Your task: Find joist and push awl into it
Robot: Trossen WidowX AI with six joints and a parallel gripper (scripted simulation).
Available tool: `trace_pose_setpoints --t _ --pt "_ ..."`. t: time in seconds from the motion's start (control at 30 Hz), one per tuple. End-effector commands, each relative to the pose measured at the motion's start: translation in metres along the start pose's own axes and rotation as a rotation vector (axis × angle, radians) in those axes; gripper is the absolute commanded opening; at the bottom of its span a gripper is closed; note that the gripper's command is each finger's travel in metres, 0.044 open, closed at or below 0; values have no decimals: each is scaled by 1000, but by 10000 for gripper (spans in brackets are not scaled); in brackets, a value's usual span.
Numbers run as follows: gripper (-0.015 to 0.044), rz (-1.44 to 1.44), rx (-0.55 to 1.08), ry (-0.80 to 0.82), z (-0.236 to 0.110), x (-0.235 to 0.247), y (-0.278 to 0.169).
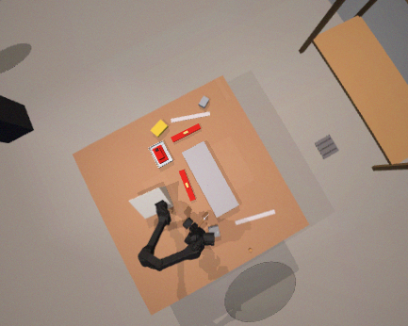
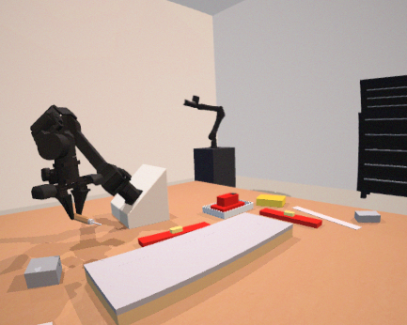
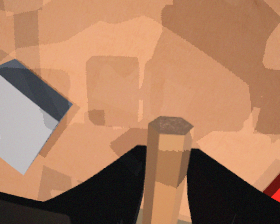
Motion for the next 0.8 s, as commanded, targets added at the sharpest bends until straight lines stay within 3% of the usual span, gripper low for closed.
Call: trace_pose_setpoints --t 0.0,0.77 --pt "0 7 5 17 -19 1 4" --pt "0 -491 268 86 -21 -11 -10"
Point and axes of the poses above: the point midway between the two fingers, 35 mm back from their tips, its own z axis out along the fingers, its own x axis across the jaws, y = z × x, the point moved 5 cm from there along -z, back along the fingers, and after that the axes turned 5 degrees about z, right-handed, at the moved point
